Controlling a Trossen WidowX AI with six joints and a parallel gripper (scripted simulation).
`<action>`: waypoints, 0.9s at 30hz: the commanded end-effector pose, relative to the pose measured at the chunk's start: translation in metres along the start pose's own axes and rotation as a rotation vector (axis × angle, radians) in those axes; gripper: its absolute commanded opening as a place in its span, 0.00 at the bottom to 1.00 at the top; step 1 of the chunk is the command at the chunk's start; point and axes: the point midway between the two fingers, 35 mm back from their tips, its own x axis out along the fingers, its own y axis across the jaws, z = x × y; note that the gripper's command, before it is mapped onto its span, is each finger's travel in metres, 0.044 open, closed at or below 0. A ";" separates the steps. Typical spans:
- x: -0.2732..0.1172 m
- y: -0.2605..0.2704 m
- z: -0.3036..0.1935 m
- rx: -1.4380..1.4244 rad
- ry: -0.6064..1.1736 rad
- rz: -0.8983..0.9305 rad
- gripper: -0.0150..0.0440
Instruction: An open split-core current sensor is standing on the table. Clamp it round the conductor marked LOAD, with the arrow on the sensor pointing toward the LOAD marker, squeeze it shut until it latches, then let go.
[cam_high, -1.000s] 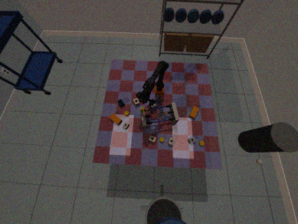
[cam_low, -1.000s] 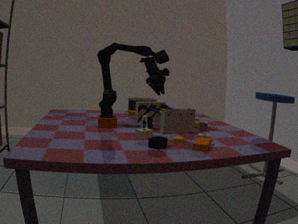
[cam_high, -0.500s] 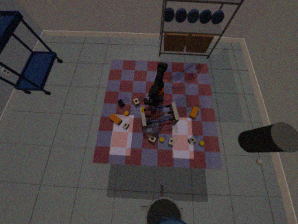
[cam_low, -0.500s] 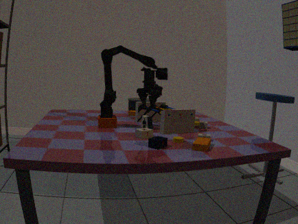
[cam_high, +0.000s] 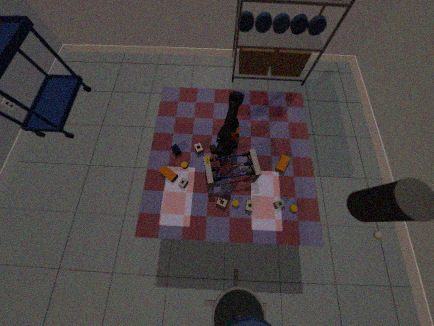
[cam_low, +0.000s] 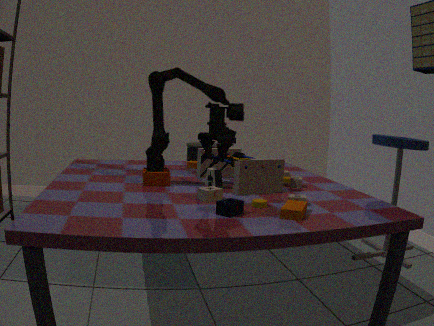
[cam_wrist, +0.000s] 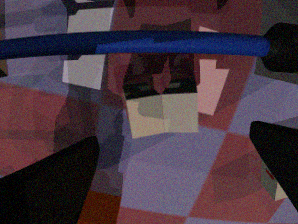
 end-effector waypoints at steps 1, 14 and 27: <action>0.008 0.001 0.000 -0.005 0.003 0.008 1.00; 0.029 0.002 -0.001 -0.005 0.003 0.008 1.00; 0.040 0.001 -0.001 -0.001 0.002 0.001 0.91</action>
